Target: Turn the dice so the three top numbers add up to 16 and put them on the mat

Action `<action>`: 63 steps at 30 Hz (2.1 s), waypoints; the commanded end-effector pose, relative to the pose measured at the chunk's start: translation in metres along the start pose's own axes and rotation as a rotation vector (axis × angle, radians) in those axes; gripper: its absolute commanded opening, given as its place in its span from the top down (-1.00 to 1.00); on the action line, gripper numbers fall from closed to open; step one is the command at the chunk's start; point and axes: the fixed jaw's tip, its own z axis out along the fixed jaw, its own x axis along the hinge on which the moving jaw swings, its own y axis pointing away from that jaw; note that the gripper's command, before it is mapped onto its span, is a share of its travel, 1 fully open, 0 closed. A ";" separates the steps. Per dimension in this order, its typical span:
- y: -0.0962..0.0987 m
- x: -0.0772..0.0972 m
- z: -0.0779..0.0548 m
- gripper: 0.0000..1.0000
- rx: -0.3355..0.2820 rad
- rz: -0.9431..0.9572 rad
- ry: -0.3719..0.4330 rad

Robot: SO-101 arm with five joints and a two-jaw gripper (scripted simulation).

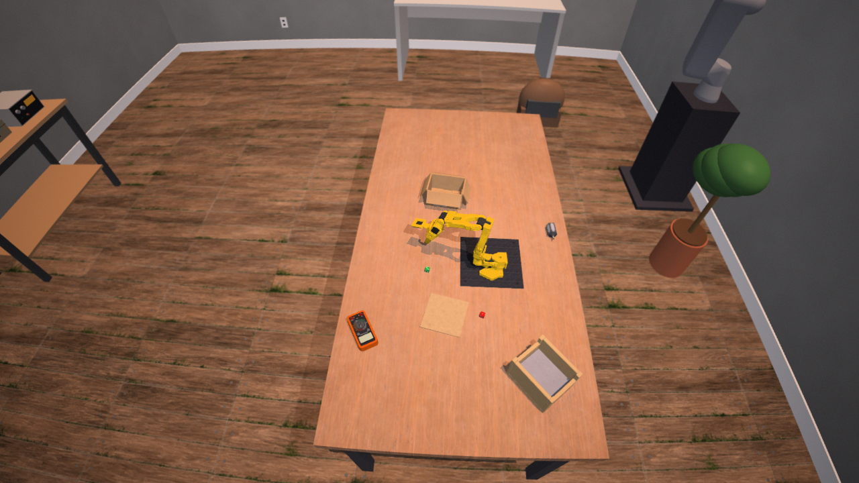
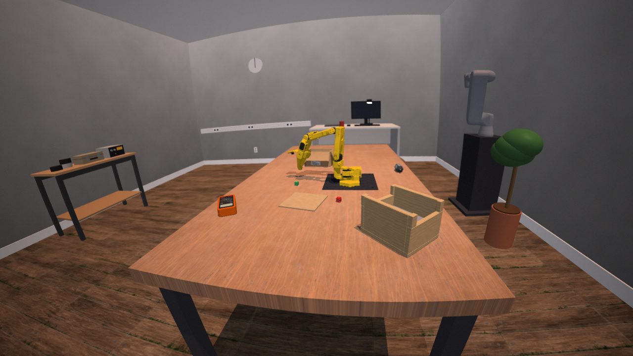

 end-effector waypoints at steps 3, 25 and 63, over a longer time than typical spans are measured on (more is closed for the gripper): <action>0.002 0.001 0.000 1.00 -0.004 -0.010 -0.021; 0.002 -0.006 0.002 1.00 -0.012 -0.019 -0.385; 0.002 -0.014 0.009 1.00 -0.017 -0.023 -0.695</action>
